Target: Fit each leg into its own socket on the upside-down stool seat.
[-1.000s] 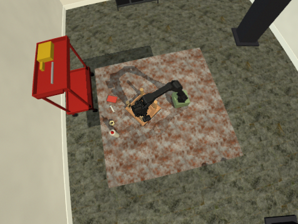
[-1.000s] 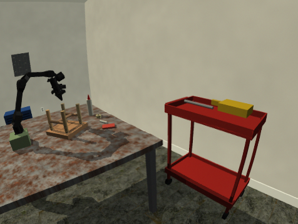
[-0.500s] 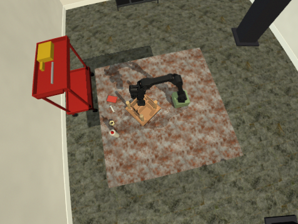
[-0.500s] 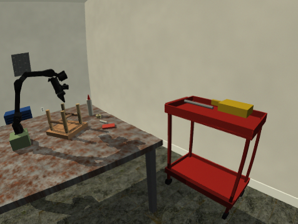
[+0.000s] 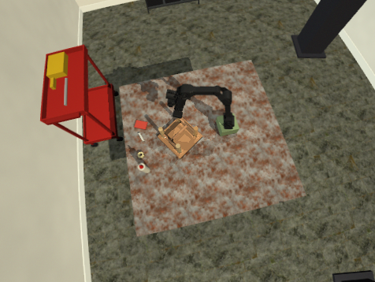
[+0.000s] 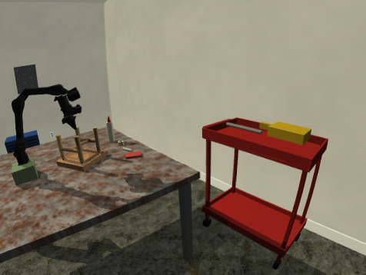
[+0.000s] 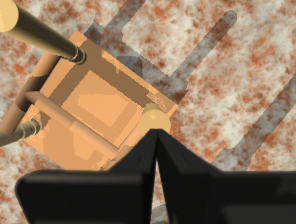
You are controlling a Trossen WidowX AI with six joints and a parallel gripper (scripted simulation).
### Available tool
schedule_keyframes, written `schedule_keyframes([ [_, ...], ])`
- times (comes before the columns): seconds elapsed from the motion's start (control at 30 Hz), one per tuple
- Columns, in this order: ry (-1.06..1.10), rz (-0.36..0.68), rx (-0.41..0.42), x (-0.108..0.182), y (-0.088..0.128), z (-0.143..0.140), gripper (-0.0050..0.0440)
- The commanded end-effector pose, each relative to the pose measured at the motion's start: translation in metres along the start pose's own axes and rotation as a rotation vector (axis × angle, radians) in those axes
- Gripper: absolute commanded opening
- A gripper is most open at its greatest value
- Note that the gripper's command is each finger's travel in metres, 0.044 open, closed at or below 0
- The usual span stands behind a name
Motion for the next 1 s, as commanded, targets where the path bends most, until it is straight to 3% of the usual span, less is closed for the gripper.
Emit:
schedule_keyframes([
  [0.0, -0.005, 0.008, 0.002, 0.002, -0.001, 0.000, 0.0000],
  [0.2, -0.005, 0.008, 0.002, 0.010, -0.023, 0.001, 0.0000],
  [0.97, -0.005, 0.008, 0.003, 0.013, -0.042, 0.002, 0.0000],
])
Point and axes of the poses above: the point midway between the two fingers, 35 mm back from their tips, its own y axis back along the fingers, its own z axis across the jaws, x = y × z, the point moved 4 cm from there along y, back along the fingers, and after that the axes turned 13 degrees about y, right-handed, at the moved point
